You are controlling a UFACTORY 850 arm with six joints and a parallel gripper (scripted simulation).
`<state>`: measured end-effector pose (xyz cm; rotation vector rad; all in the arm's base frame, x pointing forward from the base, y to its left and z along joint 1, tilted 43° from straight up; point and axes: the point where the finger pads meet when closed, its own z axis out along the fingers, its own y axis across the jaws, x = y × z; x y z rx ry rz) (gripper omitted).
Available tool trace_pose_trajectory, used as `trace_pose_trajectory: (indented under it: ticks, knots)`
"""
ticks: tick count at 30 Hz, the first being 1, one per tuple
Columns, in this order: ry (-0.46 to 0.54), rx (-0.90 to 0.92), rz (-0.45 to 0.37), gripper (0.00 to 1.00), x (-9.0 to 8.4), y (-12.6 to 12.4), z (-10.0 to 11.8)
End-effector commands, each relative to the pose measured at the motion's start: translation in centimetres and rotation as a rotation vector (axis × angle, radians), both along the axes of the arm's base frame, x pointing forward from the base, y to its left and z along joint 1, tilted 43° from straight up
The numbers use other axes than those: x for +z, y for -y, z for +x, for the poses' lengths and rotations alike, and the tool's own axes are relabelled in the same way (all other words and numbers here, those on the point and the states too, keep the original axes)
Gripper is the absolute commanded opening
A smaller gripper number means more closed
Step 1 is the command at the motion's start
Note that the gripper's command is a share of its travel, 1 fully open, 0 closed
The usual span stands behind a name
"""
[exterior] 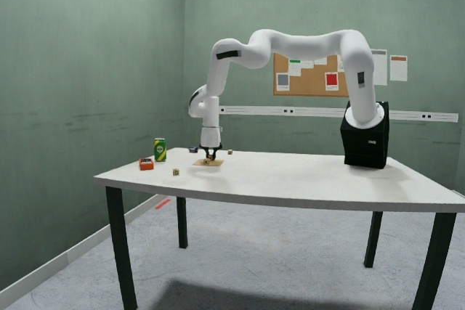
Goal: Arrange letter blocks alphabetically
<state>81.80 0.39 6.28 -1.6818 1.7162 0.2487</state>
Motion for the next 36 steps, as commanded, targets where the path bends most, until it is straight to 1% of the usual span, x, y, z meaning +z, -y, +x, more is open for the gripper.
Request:
trace_pose_trajectory:
  ticks: [1,36]
  knots:
    - [0.002,-0.001,0.000,0.23,0.12,0.09,0.07]
    - [0.002,-0.001,0.000,0.23,-0.13,-0.11,0.19]
